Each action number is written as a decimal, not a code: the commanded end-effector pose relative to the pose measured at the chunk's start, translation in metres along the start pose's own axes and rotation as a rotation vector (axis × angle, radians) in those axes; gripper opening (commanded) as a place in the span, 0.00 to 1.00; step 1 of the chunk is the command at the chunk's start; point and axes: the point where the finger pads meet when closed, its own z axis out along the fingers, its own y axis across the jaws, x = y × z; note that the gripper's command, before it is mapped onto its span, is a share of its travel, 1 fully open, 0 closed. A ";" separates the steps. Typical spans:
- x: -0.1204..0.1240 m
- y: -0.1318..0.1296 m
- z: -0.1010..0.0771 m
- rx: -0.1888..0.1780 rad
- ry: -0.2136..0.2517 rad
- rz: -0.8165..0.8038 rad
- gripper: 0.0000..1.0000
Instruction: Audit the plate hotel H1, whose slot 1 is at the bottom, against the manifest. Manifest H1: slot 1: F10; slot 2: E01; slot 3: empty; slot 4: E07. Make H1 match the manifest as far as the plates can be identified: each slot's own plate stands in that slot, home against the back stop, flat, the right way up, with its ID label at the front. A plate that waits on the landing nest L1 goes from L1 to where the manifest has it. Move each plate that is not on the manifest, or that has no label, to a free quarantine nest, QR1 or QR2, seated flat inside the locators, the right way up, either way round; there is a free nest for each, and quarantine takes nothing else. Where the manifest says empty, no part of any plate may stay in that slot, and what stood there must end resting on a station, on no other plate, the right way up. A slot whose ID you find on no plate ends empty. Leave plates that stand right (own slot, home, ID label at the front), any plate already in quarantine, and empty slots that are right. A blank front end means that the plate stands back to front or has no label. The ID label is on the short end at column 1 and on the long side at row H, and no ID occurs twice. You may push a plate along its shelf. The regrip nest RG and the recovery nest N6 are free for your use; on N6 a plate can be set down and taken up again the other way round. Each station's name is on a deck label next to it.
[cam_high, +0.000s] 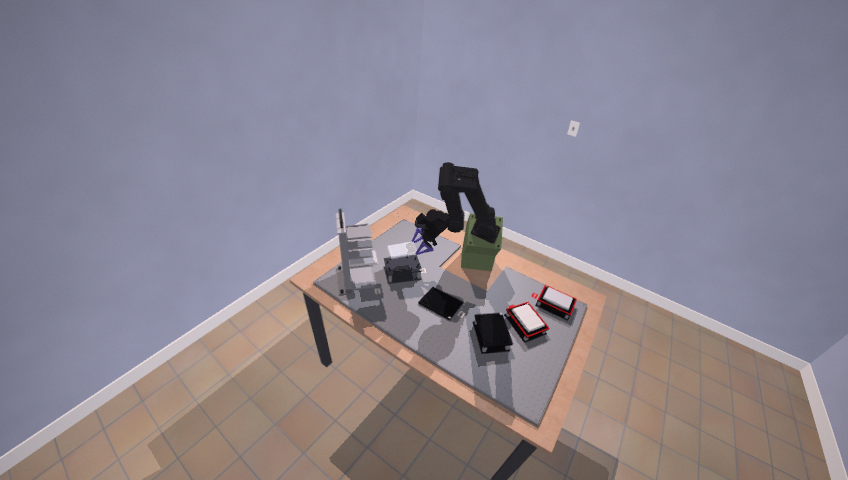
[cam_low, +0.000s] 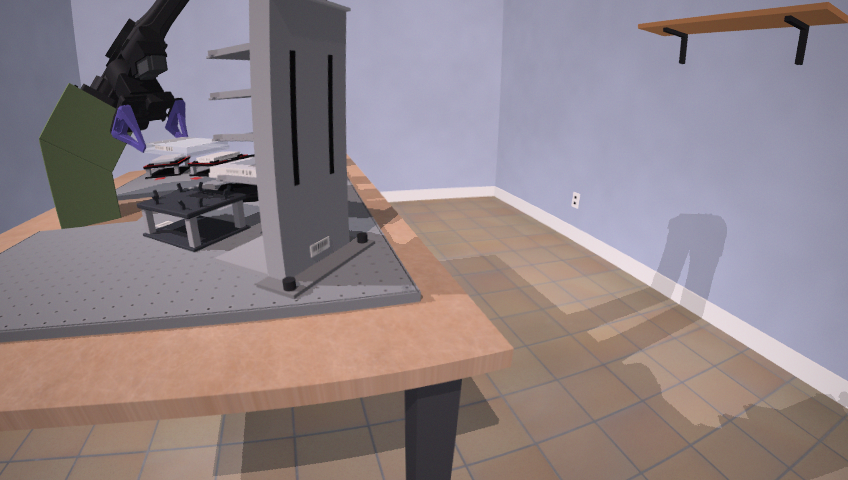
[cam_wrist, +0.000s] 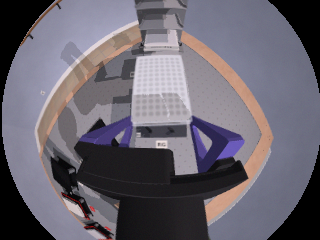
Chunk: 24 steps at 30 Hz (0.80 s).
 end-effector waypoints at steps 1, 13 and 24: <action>-0.010 -0.003 -0.007 0.012 -0.026 -0.013 0.86; -0.018 -0.003 -0.013 0.011 -0.027 -0.015 0.86; -0.024 -0.003 -0.019 0.011 -0.028 -0.016 0.86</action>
